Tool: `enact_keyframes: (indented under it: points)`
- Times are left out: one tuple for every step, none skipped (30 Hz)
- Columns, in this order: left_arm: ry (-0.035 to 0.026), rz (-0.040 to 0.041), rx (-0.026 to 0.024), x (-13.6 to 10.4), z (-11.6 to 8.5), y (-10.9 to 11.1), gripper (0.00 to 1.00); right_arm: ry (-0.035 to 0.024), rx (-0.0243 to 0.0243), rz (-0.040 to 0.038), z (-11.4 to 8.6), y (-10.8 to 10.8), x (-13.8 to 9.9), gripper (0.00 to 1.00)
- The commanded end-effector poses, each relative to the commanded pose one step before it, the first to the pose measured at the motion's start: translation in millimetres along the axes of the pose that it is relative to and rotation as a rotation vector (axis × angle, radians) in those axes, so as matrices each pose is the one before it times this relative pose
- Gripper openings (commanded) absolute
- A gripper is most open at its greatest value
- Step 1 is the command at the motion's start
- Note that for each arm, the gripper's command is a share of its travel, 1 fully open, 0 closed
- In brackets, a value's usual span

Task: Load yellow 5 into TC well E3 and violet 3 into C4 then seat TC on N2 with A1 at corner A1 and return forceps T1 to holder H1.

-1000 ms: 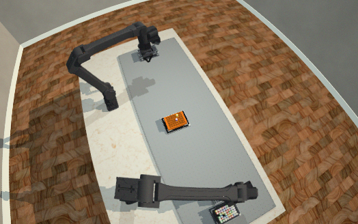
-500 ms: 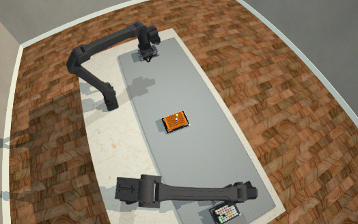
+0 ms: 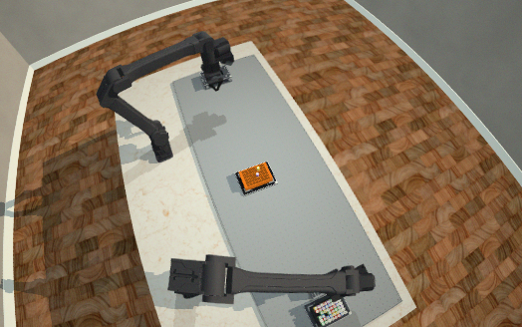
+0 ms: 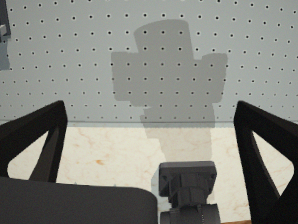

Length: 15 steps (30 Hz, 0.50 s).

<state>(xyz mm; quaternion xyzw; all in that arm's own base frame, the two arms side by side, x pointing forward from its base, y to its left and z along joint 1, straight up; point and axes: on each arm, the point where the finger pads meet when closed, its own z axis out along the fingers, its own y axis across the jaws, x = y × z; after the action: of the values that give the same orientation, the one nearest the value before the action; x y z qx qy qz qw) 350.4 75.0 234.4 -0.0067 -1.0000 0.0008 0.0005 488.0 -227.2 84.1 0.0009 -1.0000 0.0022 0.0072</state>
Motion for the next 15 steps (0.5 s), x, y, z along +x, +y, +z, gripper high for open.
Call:
enact_keyframes:
  points:
    - [-0.03605, 0.00075, -0.00974, -8.89, -13.96, 1.94, 1.00, -0.01220, 0.00647, -0.00040, 3.36, -9.19, -4.55, 0.07]
    - [0.00000, 0.00000, 0.00000, 0.00, 0.00, 0.00, 1.00, 0.00112, -0.00053, 0.00017, 0.73, 0.15, 0.38, 0.07]
    - [0.00000, 0.00000, 0.00000, 0.00, 0.00, 0.00, 1.00, -0.00049, 0.00024, 0.00005, -0.49, 0.34, 0.83, 0.07]
    - [0.00000, 0.00000, 0.00000, 0.00, 0.00, 0.00, 1.00, 0.00379, -0.00181, -0.00005, 1.91, 0.54, 1.19, 0.07]
    - [0.00000, 0.00000, 0.00000, 0.00, 0.00, 0.00, 1.00, 0.00260, -0.00124, 0.00003, 1.22, 0.51, 1.14, 0.07]
    - [0.00000, 0.00000, 0.00000, 0.00, 0.00, 0.00, 1.00, 0.00362, -0.00173, -0.00003, 1.86, 0.50, 1.10, 0.07]
    - [0.00000, 0.00000, 0.00000, 0.00, 0.00, 0.00, 1.00, 0.00144, -0.00069, 0.00002, 1.10, 0.02, 0.11, 0.07]
    - [0.00000, 0.00000, 0.00000, 0.00, 0.00, 0.00, 1.00, 0.00127, -0.00061, 0.00003, 1.04, -0.02, 0.03, 0.07]
    - [0.00000, 0.00000, 0.00000, 0.00, 0.00, 0.00, 1.00, -0.00287, 0.00137, 0.00011, -0.68, -0.73, -1.41, 0.07]
    - [0.00000, 0.00000, 0.00000, 0.00, 0.00, 0.00, 1.00, -0.00204, 0.00098, 0.00018, -0.76, -0.23, -0.37, 0.07]
    - [0.00000, 0.00000, 0.00000, 0.00, 0.00, 0.00, 1.00, -0.00191, 0.00092, 0.00008, -1.28, 0.28, 0.71, 0.07]
    - [0.00000, 0.00000, 0.00000, 0.00, 0.00, 0.00, 1.00, -0.02454, 0.01173, 0.00030, -18.85, -2.92, -5.54, 0.07]
    - [0.00000, 0.00000, 0.00000, 0.00, 0.00, 0.00, 1.00, -0.00241, 0.00045, -0.00026, -0.39, 4.28, -3.71, 0.07]
    - [0.00000, 0.00000, 0.00000, 0.00, 0.00, 0.00, 1.00, 0.00000, 0.00000, 0.00000, 0.00, -0.01, 0.00, 0.07]
    - [0.00000, 0.00000, 0.00000, 0.00, 0.00, 0.00, 1.00, 0.00000, 0.00000, 0.00000, 0.00, 0.00, 0.01, 0.07]
